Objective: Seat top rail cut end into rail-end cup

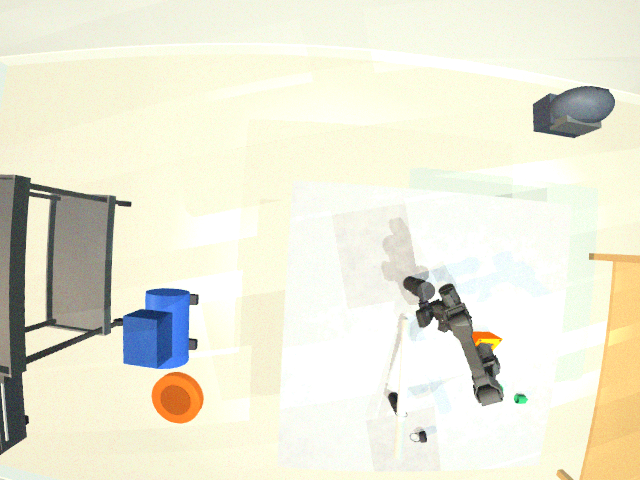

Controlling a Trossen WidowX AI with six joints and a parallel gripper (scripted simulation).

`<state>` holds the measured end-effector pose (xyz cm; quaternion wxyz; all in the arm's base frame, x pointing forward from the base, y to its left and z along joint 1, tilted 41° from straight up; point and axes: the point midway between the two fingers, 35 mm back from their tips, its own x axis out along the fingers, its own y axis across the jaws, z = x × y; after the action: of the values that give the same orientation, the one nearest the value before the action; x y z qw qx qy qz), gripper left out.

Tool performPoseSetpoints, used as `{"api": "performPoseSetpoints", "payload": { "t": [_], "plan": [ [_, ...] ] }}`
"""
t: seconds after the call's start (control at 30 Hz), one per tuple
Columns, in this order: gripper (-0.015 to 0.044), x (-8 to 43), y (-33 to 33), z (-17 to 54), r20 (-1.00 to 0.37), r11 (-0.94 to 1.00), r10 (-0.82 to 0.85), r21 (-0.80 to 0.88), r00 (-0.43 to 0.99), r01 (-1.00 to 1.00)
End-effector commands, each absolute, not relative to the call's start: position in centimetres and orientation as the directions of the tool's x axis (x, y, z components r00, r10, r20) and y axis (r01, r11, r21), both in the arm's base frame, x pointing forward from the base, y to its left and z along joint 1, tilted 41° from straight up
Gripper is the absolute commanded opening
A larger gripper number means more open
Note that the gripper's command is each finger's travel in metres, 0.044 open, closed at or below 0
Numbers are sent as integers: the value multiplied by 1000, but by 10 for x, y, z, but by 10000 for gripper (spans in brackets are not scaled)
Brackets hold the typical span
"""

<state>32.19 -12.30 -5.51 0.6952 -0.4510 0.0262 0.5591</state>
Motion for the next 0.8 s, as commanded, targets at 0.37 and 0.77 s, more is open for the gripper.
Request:
{"api": "performPoseSetpoints", "payload": {
  "t": [0.37, 0.77],
  "plan": [
    [0, 332, -119, -53, -570, 30, 719, -546, 398, -837],
    [0, 338, -117, -52, -593, 77, 693, -505, 411, -859]
  ]
}}
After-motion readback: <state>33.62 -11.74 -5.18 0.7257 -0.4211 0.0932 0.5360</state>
